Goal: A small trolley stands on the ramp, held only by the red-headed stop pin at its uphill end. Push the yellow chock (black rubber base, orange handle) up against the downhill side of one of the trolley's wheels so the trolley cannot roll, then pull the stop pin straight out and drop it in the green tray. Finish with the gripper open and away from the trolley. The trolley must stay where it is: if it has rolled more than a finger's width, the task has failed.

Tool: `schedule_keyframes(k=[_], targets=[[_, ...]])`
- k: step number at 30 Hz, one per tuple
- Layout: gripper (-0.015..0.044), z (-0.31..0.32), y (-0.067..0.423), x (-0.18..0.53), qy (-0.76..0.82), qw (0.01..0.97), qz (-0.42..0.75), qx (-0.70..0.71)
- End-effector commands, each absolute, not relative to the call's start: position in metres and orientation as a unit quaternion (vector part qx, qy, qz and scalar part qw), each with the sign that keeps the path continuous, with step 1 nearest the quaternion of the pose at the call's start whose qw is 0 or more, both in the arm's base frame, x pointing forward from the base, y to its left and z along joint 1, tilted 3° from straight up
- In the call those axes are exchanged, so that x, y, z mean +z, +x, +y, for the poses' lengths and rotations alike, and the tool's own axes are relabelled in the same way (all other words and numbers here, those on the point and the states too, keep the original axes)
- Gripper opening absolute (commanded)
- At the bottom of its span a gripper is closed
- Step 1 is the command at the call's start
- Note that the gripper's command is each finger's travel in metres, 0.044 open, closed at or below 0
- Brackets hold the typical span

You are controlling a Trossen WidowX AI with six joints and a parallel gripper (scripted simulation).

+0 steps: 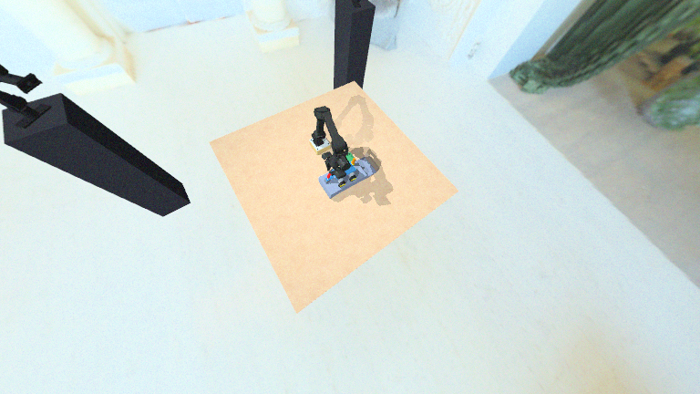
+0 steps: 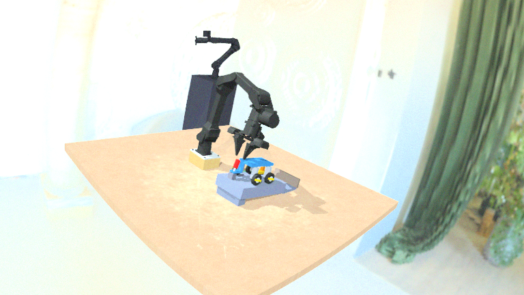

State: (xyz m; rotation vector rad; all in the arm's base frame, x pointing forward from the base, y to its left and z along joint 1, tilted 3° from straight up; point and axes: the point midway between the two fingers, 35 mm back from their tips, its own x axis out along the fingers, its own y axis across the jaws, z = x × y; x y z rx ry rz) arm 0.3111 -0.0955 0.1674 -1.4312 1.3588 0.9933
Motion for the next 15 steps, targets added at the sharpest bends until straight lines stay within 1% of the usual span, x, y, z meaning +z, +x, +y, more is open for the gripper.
schedule_keyframes(k=[1,15], targets=[[0.0190,-0.0972,0.3096,0.1590,-0.578,0.446,0.551,0.405],[0.0190,-0.0986,0.3098,0.1541,-0.578,0.445,0.551,0.405]])
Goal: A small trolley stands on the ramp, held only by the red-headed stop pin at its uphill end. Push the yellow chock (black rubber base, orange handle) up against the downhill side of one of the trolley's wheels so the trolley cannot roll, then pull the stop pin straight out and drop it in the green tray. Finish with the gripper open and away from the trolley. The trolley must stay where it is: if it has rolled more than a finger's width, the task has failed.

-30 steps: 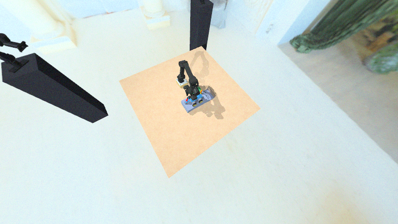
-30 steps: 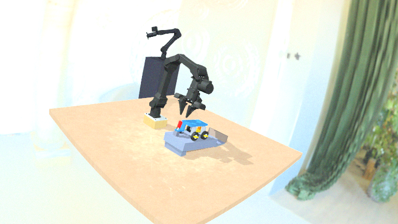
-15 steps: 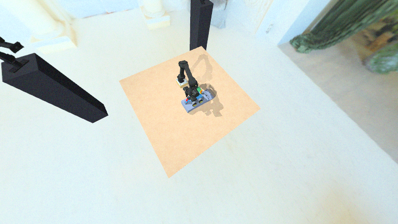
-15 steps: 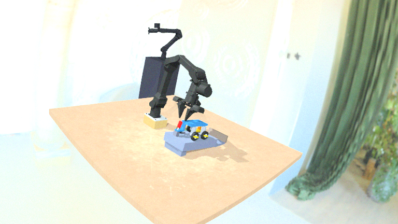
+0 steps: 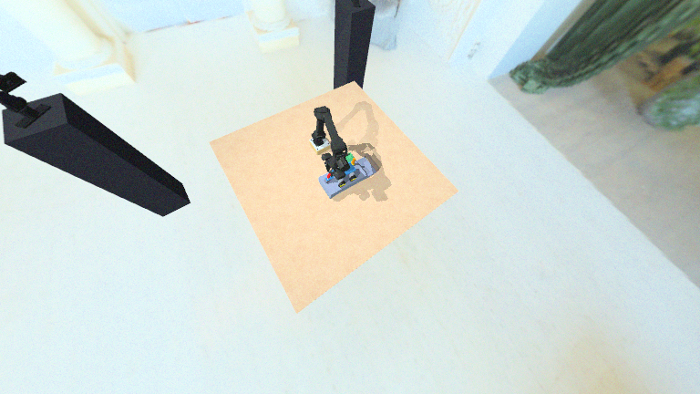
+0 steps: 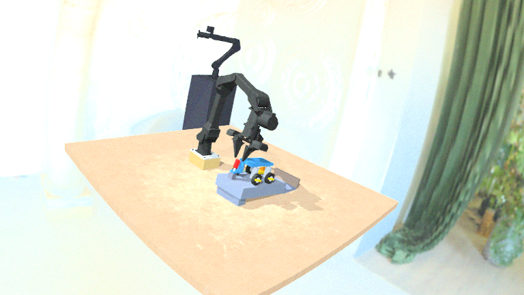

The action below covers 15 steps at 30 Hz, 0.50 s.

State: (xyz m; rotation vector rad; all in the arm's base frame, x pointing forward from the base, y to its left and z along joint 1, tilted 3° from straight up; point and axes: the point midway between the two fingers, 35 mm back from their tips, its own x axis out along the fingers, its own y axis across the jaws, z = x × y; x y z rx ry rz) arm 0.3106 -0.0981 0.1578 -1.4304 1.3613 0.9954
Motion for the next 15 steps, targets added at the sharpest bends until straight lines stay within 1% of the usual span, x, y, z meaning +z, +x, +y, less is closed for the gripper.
schedule_keyframes(k=[1,15], targets=[[0.0190,-0.099,0.310,0.153,-0.578,0.445,0.551,0.405],[0.0190,-0.105,0.313,0.136,-0.578,0.445,0.551,0.405]])
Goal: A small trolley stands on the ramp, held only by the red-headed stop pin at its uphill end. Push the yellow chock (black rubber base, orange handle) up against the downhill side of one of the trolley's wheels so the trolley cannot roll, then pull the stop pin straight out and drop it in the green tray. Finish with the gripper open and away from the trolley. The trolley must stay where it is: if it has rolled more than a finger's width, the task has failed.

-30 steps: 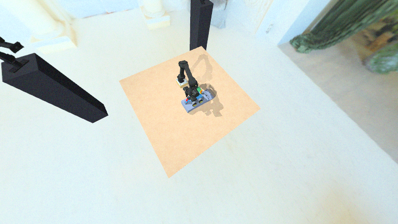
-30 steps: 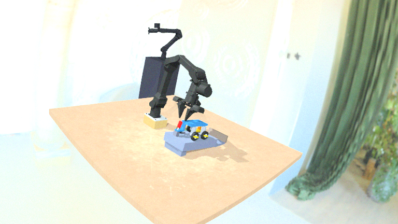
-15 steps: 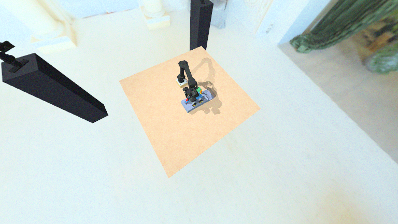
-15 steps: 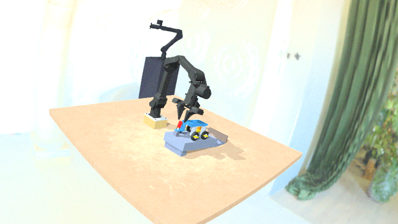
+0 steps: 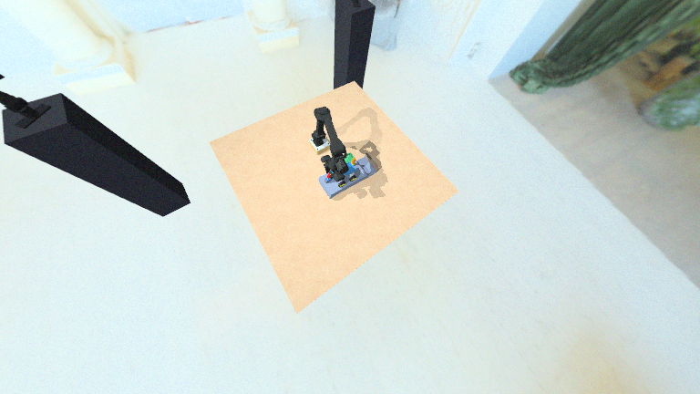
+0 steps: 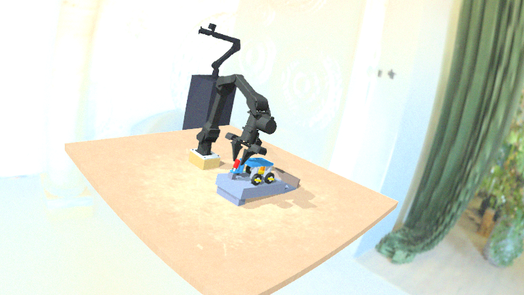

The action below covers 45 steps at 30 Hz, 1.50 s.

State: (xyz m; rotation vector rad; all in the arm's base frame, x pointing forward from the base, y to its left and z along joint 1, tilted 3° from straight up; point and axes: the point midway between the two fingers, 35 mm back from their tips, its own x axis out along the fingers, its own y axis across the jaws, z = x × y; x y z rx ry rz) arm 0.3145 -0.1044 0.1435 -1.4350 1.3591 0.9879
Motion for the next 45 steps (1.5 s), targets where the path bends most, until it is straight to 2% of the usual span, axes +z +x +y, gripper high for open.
schedule_keyframes(k=[1,20,24,35,45], targets=[[0.0190,-0.106,0.313,0.135,-0.578,0.445,0.551,0.405],[0.0190,-0.109,0.312,0.118,-0.578,0.445,0.551,0.405],[0.0085,-0.109,0.314,0.121,-0.579,0.447,0.551,0.401],[0.0000,-0.109,0.314,0.121,-0.579,0.447,0.551,0.401],[0.0000,-0.109,0.312,0.128,-0.578,0.445,0.551,0.405]])
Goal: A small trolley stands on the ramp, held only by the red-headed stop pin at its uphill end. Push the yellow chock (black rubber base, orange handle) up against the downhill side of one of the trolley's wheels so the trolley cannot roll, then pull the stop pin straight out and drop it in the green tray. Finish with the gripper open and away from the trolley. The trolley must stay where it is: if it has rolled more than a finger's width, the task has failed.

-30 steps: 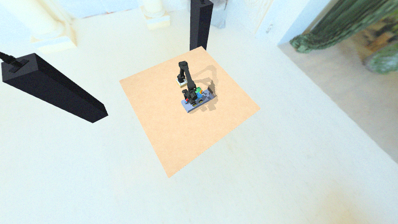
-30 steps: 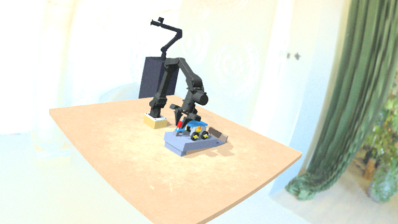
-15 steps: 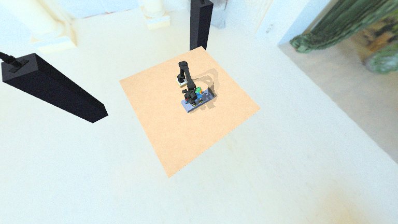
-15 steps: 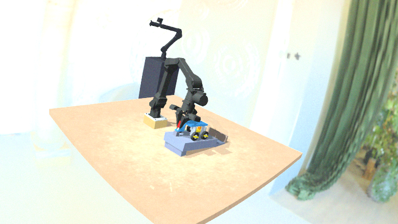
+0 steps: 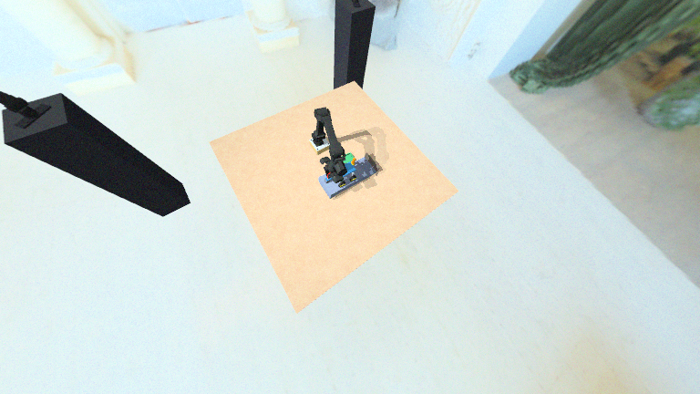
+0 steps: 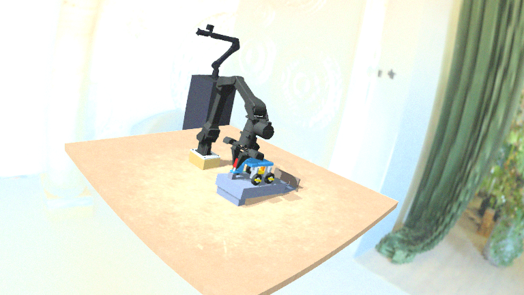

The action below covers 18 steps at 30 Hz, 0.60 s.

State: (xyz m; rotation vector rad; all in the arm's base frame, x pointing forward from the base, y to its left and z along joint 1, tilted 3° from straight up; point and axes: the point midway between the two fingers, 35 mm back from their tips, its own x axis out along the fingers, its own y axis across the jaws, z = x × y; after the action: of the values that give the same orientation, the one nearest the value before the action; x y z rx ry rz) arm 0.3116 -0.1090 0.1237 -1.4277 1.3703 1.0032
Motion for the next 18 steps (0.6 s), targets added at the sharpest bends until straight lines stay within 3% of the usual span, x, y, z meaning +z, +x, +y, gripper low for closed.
schedule_keyframes(k=[1,18], targets=[[0.0000,-0.109,0.312,0.129,-0.578,0.445,0.551,0.405],[0.0000,-0.106,0.309,0.140,-0.578,0.445,0.551,0.405]])
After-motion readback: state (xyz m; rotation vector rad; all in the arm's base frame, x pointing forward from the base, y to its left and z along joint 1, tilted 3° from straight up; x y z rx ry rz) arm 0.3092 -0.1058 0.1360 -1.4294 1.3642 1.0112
